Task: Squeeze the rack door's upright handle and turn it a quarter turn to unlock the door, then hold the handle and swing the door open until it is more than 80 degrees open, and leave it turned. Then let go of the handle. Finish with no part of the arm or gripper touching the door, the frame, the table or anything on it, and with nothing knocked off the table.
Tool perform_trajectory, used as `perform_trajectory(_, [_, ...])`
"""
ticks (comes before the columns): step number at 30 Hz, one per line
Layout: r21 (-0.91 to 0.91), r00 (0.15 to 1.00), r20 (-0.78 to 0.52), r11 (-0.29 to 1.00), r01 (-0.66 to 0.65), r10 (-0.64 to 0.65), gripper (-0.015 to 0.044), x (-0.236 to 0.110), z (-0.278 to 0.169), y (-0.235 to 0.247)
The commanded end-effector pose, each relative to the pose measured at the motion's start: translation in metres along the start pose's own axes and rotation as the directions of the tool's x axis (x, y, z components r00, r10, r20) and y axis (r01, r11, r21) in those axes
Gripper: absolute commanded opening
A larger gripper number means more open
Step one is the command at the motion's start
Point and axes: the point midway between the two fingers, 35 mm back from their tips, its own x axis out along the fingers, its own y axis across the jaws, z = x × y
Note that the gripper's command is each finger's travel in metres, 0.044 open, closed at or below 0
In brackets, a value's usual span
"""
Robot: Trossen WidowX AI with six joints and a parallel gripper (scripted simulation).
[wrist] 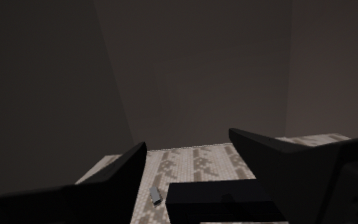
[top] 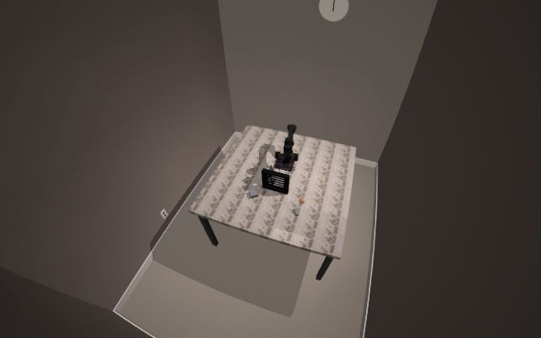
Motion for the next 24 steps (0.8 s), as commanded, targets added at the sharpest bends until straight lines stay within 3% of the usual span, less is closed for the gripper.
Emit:
perform_trajectory(1, [-0.001, 1.0, -0.003, 1.0, 0.001, -0.001, 0.0374, 0.0, 0.0, 0.0])
perform_trajectory(5, [-0.019, 0.997, -0.07, 1.0, 0.016, -0.018, 0.0288, 0.008, -0.004, -0.007])
perform_trajectory(24, [-0.096, 0.894, -0.436, 0.993, 0.069, -0.104, 0.0288, 0.031, -0.026, -0.048])
